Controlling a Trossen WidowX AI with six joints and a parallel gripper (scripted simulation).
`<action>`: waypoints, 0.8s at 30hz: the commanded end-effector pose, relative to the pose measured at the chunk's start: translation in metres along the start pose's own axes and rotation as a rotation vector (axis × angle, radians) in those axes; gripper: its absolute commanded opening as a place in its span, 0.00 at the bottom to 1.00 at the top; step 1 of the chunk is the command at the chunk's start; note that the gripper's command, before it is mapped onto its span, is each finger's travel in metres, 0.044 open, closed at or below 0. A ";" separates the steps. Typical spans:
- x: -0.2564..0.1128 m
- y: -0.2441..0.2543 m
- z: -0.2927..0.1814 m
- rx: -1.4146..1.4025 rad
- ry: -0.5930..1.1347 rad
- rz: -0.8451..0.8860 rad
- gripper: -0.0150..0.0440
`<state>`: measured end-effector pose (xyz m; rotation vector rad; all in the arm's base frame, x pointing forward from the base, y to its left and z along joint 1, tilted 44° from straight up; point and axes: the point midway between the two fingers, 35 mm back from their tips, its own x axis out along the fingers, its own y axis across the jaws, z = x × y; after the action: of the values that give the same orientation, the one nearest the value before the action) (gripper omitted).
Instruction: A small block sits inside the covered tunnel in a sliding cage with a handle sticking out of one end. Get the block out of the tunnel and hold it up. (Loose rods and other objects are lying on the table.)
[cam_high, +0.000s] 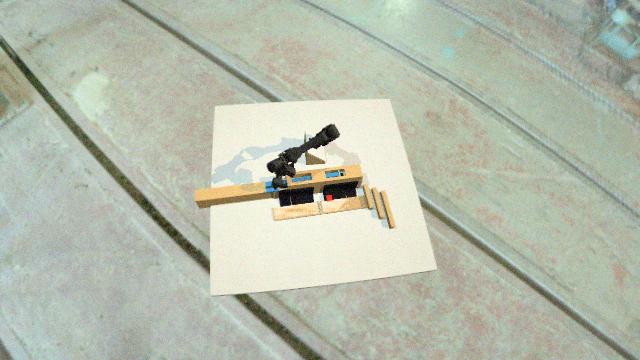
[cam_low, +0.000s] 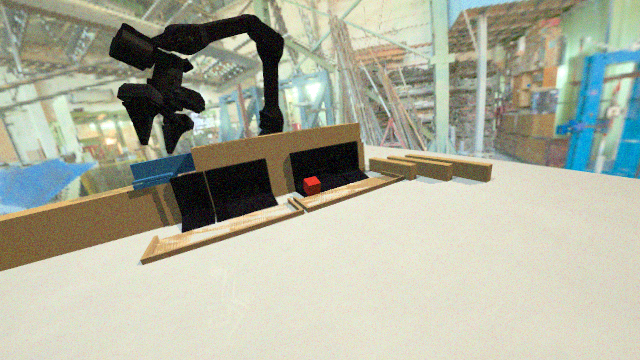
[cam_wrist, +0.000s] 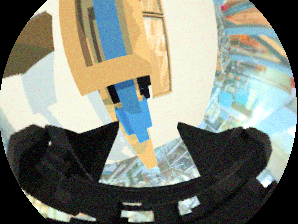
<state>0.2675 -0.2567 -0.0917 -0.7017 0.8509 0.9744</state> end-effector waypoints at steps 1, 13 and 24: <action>-0.003 -0.006 -0.008 0.466 0.011 -0.024 1.00; 0.001 0.003 -0.013 1.501 0.011 0.027 1.00; 0.005 0.009 -0.012 2.088 0.032 0.075 1.00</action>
<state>0.2639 -0.2641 -0.0956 0.3913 1.2426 0.2954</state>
